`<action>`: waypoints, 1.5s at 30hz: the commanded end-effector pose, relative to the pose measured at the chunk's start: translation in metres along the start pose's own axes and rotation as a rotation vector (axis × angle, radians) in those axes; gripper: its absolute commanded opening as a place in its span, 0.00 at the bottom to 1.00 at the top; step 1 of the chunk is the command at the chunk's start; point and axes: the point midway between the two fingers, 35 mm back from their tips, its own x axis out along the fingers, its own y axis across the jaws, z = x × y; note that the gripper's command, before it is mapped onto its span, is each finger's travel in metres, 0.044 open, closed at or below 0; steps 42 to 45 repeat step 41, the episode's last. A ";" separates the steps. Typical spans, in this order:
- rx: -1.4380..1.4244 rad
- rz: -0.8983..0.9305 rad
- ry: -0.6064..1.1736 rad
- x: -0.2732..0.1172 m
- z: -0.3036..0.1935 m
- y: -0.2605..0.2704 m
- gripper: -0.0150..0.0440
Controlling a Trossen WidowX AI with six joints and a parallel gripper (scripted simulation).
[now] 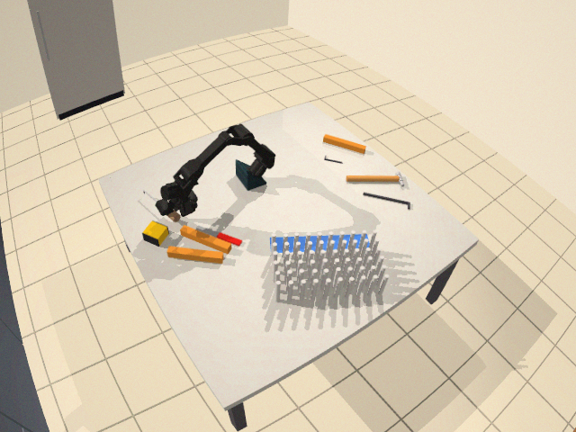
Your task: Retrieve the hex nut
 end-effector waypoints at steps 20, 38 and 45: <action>0.004 -0.002 0.000 0.013 0.006 0.008 0.25; 0.000 0.000 0.000 0.013 0.006 0.009 0.88; 0.000 0.000 0.000 0.013 0.006 0.009 1.00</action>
